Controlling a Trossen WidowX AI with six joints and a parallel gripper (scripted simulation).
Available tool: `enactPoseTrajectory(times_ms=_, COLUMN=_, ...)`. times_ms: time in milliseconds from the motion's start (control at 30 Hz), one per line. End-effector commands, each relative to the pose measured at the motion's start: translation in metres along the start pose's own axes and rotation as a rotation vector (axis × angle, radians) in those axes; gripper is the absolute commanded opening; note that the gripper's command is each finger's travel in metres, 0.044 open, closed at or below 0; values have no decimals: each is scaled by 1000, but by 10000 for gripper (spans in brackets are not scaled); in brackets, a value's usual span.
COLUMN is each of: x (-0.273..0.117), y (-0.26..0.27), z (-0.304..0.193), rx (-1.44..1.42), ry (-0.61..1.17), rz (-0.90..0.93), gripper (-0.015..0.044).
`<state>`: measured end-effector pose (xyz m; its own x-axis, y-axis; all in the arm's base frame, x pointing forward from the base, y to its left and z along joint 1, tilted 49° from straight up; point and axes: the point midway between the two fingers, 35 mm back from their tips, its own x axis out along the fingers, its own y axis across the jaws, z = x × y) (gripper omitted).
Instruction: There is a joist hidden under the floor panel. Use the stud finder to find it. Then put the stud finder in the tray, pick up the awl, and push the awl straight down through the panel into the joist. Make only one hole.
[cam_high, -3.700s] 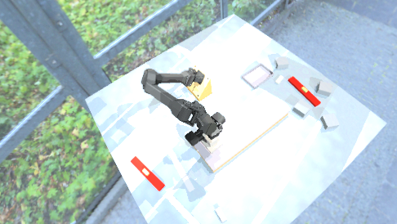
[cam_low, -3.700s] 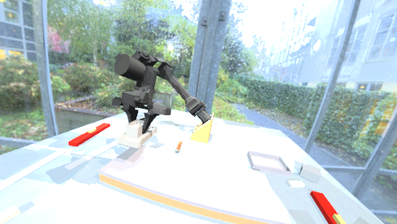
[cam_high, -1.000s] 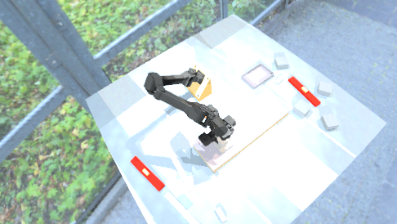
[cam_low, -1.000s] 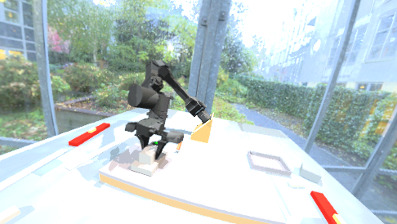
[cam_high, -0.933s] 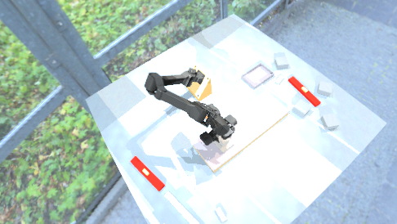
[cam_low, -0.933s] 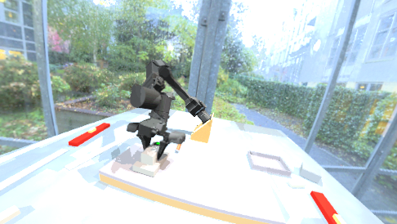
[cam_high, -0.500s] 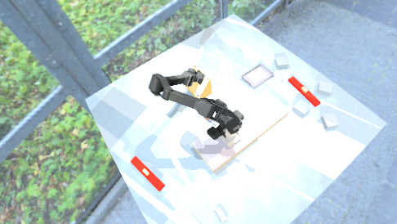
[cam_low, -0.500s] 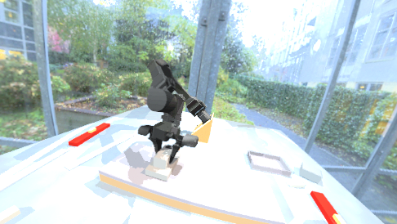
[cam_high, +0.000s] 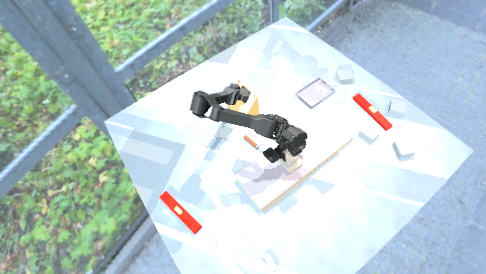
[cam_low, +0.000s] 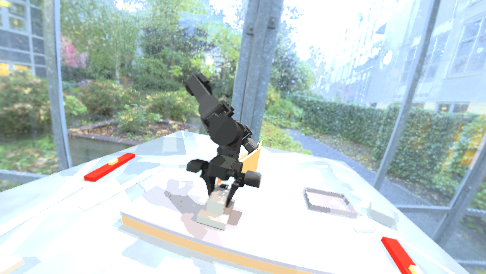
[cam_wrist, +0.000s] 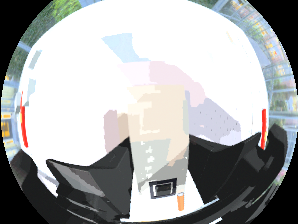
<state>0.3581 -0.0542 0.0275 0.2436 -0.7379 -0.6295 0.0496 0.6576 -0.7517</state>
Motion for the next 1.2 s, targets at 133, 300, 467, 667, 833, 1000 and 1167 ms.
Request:
enactPoseTrajectory(times_ms=133, x=0, y=29, z=0, rx=0, ry=-1, rz=2, gripper=0)
enactPoseTrajectory(times_ms=300, x=0, y=45, z=0, rx=1, ry=-1, rz=2, gripper=0)
enactPoseTrajectory(times_ms=467, x=0, y=61, z=0, rx=1, ry=-1, rz=3, gripper=0)
enactPoseTrajectory(times_ms=667, x=-1, y=81, z=0, rx=2, ry=-1, rz=4, gripper=0)
enactPoseTrajectory(times_ms=833, x=-1, y=97, z=0, rx=2, ry=-2, rz=5, gripper=0)
enactPoseTrajectory(times_ms=1000, x=-1, y=113, z=0, rx=3, ry=-2, rz=5, gripper=0)
enactPoseTrajectory(times_ms=1167, x=-1, y=130, z=0, rx=3, ry=-2, rz=6, gripper=0)
